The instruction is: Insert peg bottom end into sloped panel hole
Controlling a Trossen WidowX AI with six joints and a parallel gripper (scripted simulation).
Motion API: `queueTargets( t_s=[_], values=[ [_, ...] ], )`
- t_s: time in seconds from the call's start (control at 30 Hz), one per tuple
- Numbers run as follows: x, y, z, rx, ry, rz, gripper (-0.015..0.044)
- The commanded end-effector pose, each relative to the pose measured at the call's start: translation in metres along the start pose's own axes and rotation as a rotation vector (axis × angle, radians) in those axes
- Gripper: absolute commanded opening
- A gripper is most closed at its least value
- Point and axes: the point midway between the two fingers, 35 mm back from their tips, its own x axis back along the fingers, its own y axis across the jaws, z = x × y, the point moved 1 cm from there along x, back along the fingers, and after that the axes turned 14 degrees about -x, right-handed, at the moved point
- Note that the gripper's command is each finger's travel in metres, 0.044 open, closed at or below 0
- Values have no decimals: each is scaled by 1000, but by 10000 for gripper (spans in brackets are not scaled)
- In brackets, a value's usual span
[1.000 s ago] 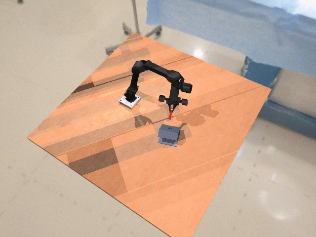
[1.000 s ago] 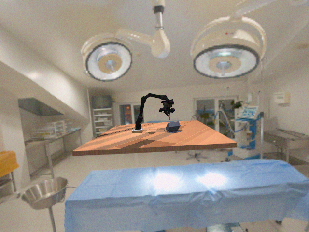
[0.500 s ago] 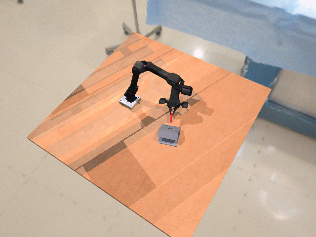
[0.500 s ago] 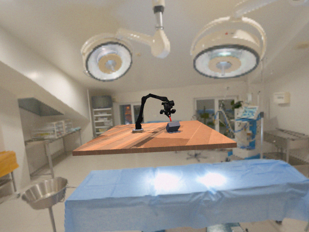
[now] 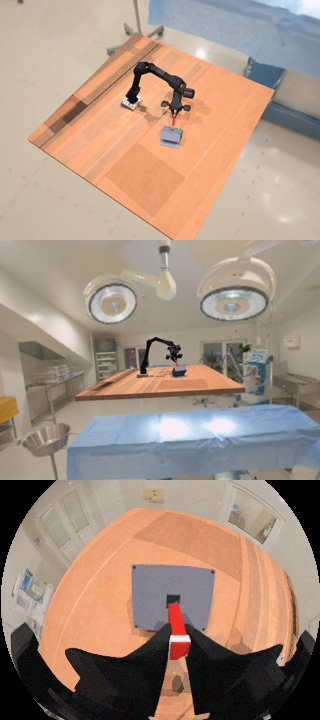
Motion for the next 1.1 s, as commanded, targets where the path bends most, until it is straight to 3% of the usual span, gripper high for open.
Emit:
queueTargets(
  t_s=[0.0, 0.6, 1.07],
  values=[
    [-3, -1, 0, -9, -6, 1, 0],
    [-25, -1, 1, -8, -8, -1, 0],
    [-20, 0, 0, -16, -7, -5, 0]
  ],
)
